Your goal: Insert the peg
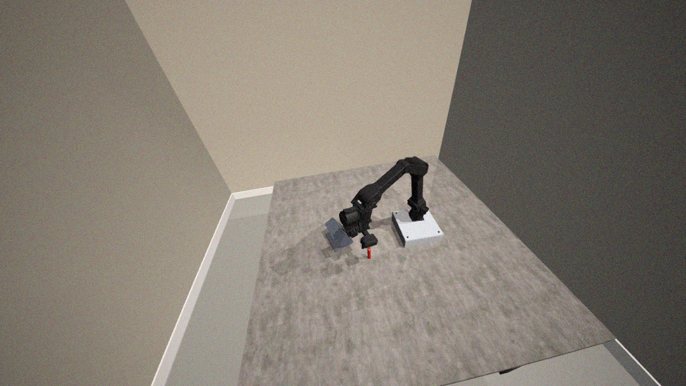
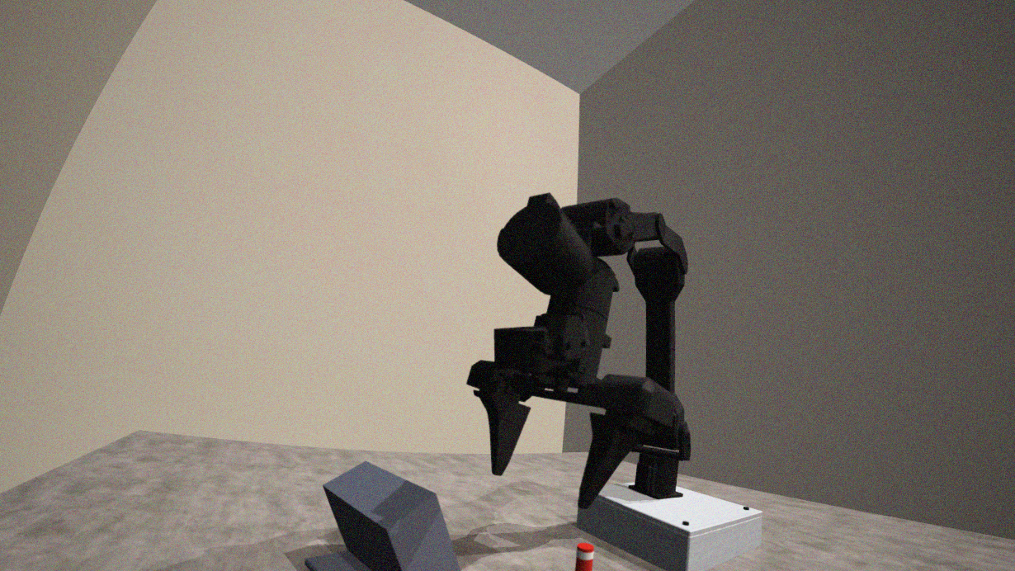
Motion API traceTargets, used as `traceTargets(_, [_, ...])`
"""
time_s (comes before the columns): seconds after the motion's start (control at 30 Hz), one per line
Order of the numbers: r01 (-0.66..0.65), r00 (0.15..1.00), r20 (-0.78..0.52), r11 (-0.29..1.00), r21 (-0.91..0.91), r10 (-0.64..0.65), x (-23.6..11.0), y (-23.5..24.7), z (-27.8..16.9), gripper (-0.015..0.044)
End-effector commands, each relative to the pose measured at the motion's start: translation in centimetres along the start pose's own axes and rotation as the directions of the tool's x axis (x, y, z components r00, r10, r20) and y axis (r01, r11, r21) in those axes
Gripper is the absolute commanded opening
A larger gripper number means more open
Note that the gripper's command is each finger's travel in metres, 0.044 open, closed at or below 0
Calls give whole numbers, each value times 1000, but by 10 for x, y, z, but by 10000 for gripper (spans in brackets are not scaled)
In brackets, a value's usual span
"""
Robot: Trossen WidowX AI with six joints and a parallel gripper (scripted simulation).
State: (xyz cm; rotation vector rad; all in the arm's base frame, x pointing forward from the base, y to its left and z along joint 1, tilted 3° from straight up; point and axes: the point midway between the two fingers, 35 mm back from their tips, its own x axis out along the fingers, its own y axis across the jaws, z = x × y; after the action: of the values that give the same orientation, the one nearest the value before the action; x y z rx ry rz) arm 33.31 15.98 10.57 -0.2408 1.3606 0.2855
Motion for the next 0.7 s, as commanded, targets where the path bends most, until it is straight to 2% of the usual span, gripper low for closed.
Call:
traceTargets(0.0, [-69, 988, -150, 987, -142, 47, 16, 19, -30, 440])
traceTargets(0.1, [-93, 980, -189, 980, -178, 58, 18, 25, -38, 440])
traceTargets(0.67, [-93, 980, -189, 980, -178, 59, 28, 29, -39, 440])
